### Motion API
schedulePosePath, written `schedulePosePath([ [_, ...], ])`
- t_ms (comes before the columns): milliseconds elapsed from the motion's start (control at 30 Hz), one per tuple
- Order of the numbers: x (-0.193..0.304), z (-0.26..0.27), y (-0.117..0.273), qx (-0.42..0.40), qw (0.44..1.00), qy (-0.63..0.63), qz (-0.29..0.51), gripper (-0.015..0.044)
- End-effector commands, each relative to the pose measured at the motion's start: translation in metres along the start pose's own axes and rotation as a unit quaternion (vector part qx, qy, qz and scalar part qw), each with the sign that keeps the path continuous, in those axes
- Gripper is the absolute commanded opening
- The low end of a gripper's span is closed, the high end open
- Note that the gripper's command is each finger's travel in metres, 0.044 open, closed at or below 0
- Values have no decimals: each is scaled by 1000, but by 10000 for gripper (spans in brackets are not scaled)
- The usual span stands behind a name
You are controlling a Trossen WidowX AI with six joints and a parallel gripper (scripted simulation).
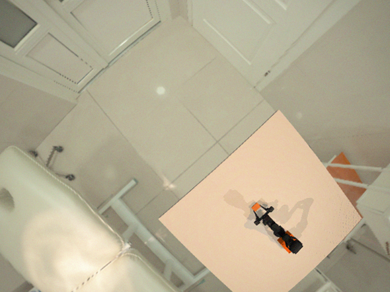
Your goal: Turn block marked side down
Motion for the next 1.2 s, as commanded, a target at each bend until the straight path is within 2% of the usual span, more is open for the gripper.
schedulePosePath([
  [0,-1,0,0,2,1000,2,-3,341],
  [133,-1,0,0,2,1000,2,-3,440],
  [1167,-1,0,0,2,1000,2,-3,440],
])
Point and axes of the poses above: the point midway between the two fingers, 35 mm back from their tips, its own y axis back along the fingers, its own z axis across the jaws, x = y × z, the point moved 6 cm from there along y, back along the fingers, and after that the axes turned 2 degrees about -y, right-handed, at the moved point
